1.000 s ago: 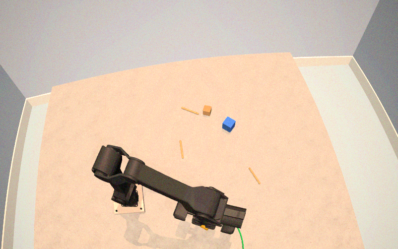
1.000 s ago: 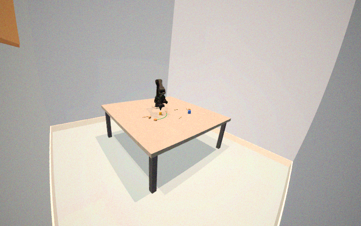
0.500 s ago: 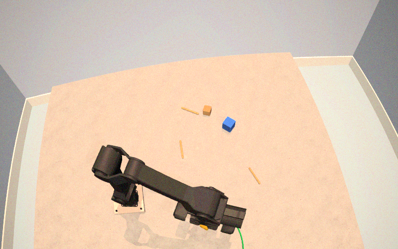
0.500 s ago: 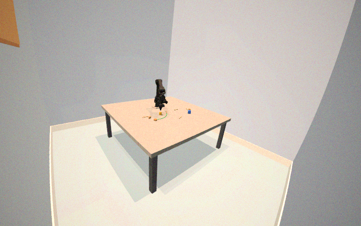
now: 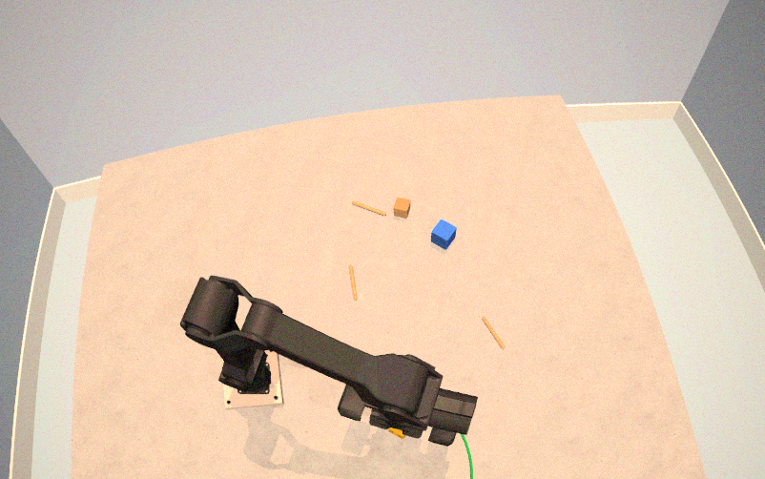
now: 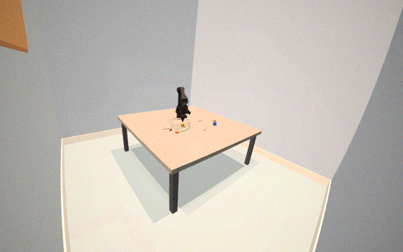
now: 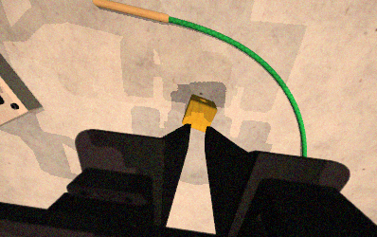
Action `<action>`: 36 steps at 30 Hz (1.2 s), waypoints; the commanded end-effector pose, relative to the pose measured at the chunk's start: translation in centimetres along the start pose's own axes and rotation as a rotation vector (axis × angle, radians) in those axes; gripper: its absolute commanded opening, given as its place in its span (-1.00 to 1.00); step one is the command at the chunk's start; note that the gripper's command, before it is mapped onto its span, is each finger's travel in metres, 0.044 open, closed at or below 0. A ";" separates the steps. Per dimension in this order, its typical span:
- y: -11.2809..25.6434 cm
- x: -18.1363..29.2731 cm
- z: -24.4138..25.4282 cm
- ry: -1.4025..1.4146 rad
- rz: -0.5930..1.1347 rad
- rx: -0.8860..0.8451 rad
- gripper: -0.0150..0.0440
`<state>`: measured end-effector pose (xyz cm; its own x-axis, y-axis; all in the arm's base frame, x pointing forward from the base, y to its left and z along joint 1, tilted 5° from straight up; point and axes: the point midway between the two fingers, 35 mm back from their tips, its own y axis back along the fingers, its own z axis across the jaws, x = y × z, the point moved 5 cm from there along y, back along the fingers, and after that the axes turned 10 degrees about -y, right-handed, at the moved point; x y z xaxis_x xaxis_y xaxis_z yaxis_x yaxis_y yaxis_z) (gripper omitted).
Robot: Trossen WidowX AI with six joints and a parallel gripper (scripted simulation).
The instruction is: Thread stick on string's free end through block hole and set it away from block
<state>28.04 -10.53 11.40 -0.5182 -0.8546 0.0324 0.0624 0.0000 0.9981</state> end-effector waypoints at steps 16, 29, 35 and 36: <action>0.1 -1.9 1.1 0.300 -0.002 0.001 -0.14; 0.1 -8.2 6.6 1.467 -0.010 0.006 1.00; 0.1 -8.2 6.6 1.467 -0.010 0.006 1.00; 0.1 -8.2 6.6 1.467 -0.010 0.006 1.00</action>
<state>26.69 -0.16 11.51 0.7810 -0.6220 -0.0565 0.0661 -0.0077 0.9978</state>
